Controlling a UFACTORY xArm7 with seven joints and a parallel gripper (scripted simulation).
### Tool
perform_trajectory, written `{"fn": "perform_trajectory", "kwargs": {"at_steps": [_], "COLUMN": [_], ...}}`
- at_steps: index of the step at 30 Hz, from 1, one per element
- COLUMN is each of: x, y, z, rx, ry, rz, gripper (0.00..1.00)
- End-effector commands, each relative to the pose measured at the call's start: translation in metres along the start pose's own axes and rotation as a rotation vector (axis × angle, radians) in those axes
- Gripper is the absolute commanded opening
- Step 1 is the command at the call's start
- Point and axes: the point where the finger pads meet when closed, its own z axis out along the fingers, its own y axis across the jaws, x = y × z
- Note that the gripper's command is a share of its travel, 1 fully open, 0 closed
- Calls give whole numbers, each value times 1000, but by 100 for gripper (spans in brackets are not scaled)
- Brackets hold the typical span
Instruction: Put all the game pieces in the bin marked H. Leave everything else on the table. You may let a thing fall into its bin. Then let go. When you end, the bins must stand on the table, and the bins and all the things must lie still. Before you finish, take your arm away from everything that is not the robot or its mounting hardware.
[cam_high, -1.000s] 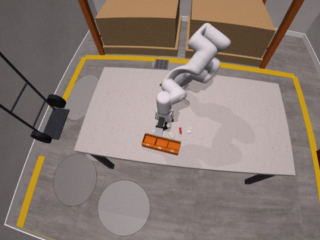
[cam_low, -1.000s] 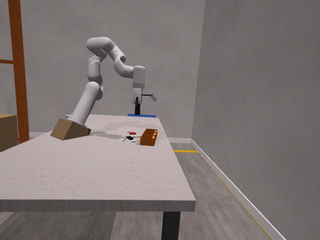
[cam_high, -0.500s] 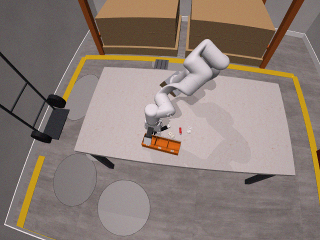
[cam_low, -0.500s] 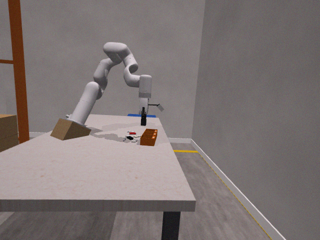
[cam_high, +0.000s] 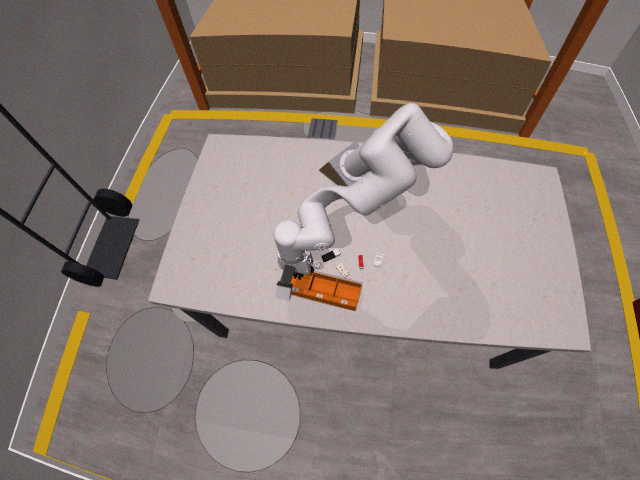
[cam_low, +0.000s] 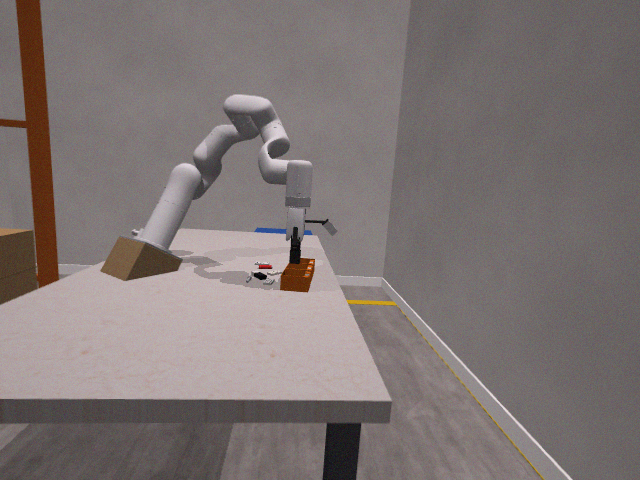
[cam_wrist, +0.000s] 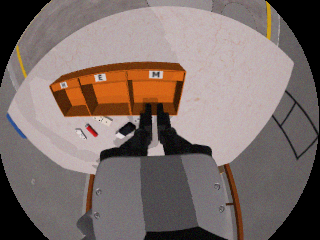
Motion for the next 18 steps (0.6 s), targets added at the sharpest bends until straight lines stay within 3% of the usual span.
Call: {"fn": "perform_trajectory", "kwargs": {"at_steps": [1,18], "x": [2,2], "y": [1,1], "z": [4,44], "rx": [2,2], "ry": [2,2], "rz": [0,0], "gripper": [7,7]}}
